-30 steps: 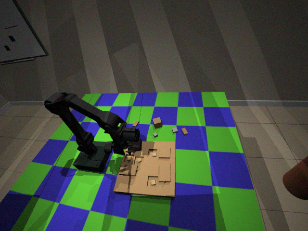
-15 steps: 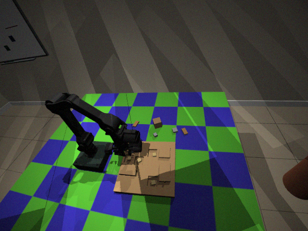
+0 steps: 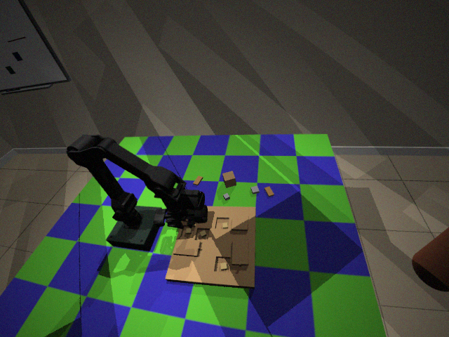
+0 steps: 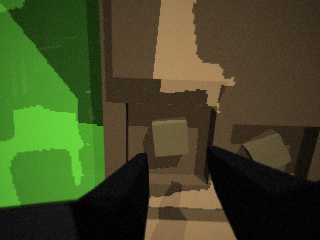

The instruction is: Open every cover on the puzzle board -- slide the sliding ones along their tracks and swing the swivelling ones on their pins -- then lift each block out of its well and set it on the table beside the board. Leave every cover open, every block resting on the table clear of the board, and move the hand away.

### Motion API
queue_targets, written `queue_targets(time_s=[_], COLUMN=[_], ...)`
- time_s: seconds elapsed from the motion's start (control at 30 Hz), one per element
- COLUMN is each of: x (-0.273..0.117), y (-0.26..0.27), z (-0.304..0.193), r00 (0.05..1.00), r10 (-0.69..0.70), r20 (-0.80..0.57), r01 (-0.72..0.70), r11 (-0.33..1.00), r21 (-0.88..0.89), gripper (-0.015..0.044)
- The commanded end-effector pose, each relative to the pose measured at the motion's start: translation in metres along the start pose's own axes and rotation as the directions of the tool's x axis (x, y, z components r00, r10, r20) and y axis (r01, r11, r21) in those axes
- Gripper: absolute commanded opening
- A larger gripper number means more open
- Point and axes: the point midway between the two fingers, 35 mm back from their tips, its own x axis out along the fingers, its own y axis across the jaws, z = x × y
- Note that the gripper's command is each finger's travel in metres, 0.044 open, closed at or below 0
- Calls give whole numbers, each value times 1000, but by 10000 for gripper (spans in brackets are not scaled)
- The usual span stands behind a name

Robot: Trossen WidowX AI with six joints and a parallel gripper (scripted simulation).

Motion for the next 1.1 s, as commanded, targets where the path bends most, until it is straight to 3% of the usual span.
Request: queue_targets(time_s=[0.0,1.07], x=[4,28], y=[1,2], z=[1,1], r00=[1000,1000], r10=[2,2], r20=[5,5], r01=[-2,-2], r11=[1000,1000], r21=[4,4], gripper=[144,144])
